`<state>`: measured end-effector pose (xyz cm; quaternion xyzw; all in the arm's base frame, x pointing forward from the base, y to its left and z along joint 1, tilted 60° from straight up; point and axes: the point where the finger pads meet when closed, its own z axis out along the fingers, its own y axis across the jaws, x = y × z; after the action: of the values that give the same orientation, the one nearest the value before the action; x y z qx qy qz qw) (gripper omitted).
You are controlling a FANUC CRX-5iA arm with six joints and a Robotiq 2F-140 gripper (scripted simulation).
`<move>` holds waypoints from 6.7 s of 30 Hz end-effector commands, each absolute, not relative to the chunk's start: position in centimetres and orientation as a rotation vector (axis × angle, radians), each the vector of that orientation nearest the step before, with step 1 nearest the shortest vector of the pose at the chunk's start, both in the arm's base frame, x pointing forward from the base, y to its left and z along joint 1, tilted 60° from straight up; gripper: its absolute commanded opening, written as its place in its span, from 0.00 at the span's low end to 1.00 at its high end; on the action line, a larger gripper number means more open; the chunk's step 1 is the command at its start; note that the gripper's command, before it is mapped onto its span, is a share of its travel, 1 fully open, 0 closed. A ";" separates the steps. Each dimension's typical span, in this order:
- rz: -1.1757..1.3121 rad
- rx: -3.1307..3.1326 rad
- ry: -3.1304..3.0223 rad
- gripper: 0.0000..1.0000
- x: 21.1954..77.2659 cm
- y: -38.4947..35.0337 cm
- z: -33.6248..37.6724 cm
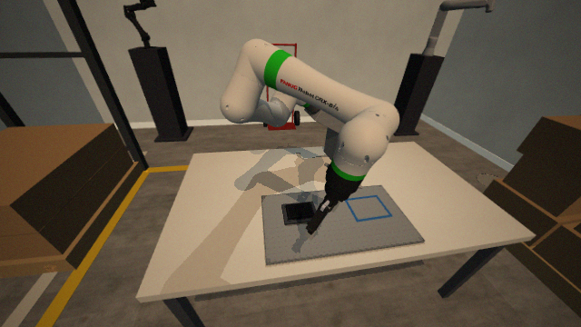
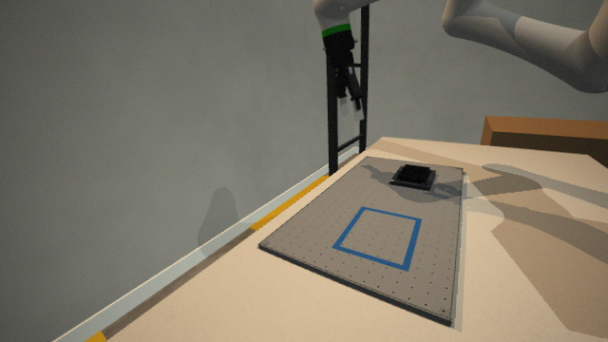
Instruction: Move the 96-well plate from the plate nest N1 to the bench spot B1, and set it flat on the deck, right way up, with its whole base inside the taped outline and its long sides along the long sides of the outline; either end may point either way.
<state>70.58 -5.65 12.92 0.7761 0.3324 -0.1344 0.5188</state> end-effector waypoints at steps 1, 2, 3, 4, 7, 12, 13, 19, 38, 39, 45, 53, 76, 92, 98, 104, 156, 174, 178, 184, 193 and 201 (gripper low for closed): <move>-0.235 1.879 0.705 1.00 70.3 -6.6 13.0; -0.211 1.888 0.674 1.00 70.1 -7.1 13.0; -0.187 1.896 0.644 1.00 69.9 -7.5 13.0; -0.163 1.904 0.613 1.00 69.9 -7.5 13.0; -0.091 1.925 0.521 1.00 69.6 -8.2 13.0; 0.018 1.954 0.382 1.00 69.0 -9.5 13.0; 0.042 1.960 0.352 1.00 68.7 -10.0 12.9; 0.127 1.978 0.242 1.00 68.1 -11.0 12.8; 0.510 2.019 -0.275 1.00 64.4 -15.3 11.6; 0.533 2.019 -0.307 1.00 64.3 -15.3 11.5; 0.652 2.015 -0.484 1.00 63.1 -16.3 11.0; 0.766 2.002 -0.668 1.00 61.3 -17.5 10.3; 1.097 1.870 -1.335 1.00 54.5 -20.4 7.0; 1.160 1.811 -1.507 1.00 52.5 -20.9 6.0; 1.160 1.811 -1.507 1.00 52.6 -21.2 5.9; 1.160 1.811 -1.507 1.00 52.8 -21.7 5.5; 1.160 1.811 -1.507 0.00 54.3 -26.0 2.8; 1.160 1.811 -1.507 0.00 54.3 -26.0 2.8; 1.160 1.811 -1.507 0.00 54.3 -26.0 2.8; 1.160 1.811 -1.507 0.00 54.3 -26.0 2.8; 1.160 1.811 -1.507 0.00 54.0 -25.2 3.3; 1.160 1.811 -1.507 0.00 53.6 -24.1 4.0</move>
<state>53.75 -24.50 3.81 0.6667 -0.5551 0.4270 0.2550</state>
